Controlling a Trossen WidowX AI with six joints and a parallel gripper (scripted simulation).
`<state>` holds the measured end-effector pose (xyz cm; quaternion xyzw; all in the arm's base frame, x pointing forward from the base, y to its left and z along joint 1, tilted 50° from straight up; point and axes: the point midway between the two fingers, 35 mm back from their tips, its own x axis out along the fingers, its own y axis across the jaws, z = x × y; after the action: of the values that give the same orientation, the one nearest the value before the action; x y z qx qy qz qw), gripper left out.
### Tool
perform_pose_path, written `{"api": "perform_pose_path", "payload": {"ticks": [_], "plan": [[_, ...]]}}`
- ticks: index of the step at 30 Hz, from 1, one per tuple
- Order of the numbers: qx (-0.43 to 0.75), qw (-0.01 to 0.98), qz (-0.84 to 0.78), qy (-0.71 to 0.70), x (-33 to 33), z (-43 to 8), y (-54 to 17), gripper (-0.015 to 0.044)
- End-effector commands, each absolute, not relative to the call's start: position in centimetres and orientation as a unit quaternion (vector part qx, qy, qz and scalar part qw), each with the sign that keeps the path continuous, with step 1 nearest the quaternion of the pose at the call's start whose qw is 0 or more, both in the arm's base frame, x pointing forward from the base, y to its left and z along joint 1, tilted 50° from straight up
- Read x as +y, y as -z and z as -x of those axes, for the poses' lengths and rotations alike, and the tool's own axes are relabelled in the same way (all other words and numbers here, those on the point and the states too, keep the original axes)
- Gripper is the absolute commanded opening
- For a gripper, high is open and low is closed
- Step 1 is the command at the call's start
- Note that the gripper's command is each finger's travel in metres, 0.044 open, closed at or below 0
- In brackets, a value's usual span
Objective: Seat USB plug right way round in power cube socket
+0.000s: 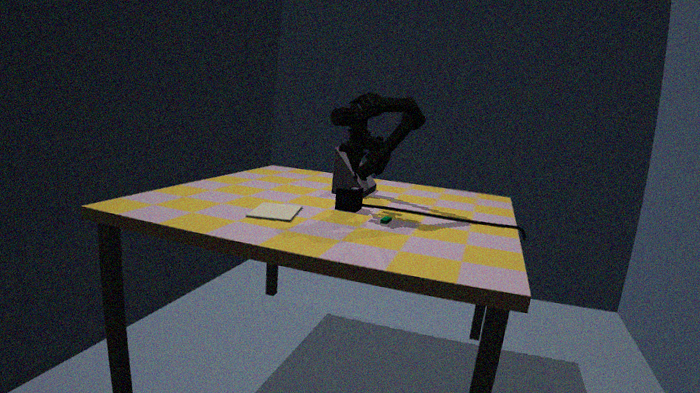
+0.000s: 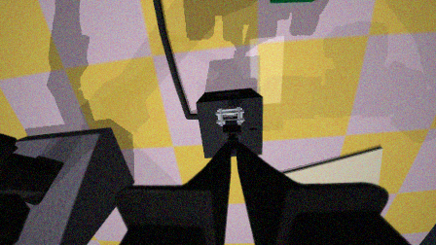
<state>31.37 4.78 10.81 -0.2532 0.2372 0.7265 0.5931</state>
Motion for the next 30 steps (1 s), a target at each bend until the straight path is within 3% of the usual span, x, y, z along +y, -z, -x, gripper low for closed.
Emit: {"api": "perform_pose_path", "payload": {"ticks": [1, 30], "plan": [[0.267, 0.602, 0.229, -0.716, 4.78, -31.35, -10.78, 0.0], [0.516, 0.644, -0.013, -0.565, 4.81, -31.33, -10.76, 0.0]]}}
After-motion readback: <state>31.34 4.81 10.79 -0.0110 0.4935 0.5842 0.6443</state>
